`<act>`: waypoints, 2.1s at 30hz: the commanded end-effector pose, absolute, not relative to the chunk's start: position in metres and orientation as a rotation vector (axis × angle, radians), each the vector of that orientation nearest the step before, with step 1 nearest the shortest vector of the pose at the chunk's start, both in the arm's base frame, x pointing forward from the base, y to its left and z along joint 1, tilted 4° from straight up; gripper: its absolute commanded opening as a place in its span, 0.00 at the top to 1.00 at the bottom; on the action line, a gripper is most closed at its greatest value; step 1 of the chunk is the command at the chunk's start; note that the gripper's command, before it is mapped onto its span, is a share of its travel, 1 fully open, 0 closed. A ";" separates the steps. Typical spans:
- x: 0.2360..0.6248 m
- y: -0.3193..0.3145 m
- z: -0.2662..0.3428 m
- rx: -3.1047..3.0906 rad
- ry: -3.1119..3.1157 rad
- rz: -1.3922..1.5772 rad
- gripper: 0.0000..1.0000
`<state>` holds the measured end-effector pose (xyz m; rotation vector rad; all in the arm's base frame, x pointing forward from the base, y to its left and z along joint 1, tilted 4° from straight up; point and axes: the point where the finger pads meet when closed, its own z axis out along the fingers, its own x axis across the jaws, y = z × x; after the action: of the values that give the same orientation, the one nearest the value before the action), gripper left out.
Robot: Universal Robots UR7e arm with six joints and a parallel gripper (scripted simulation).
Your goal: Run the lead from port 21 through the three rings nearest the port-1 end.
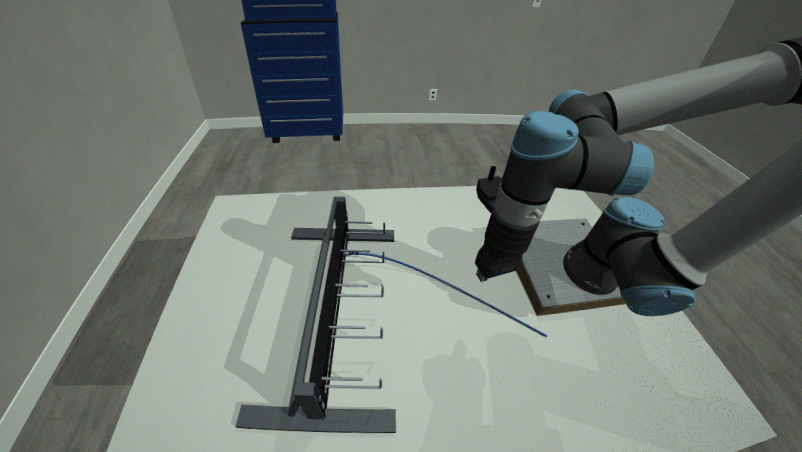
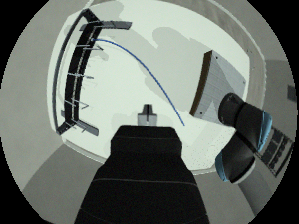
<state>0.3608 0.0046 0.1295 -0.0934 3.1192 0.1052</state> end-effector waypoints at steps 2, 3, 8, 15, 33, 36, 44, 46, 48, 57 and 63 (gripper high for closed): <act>0.343 -0.006 0.130 -0.394 3.088 0.100 1.00; 0.340 -0.007 0.130 -0.438 3.082 0.100 1.00; 0.327 -0.012 0.129 -0.662 3.037 0.096 1.00; 0.314 -0.015 0.126 -0.871 2.979 0.092 1.00; 0.302 -0.016 0.123 -1.073 2.908 0.088 0.33; 0.302 -0.016 0.123 -1.073 2.908 0.088 0.33; 0.302 -0.016 0.123 -1.073 2.908 0.088 0.33; 0.302 -0.016 0.123 -1.073 2.908 0.088 0.33; 0.302 -0.016 0.123 -1.073 2.908 0.088 0.33; 0.302 -0.016 0.123 -1.073 2.908 0.088 0.33; 0.302 -0.016 0.123 -1.073 2.908 0.088 0.33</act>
<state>0.3017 -0.0163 0.1225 -1.0730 2.9088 0.0896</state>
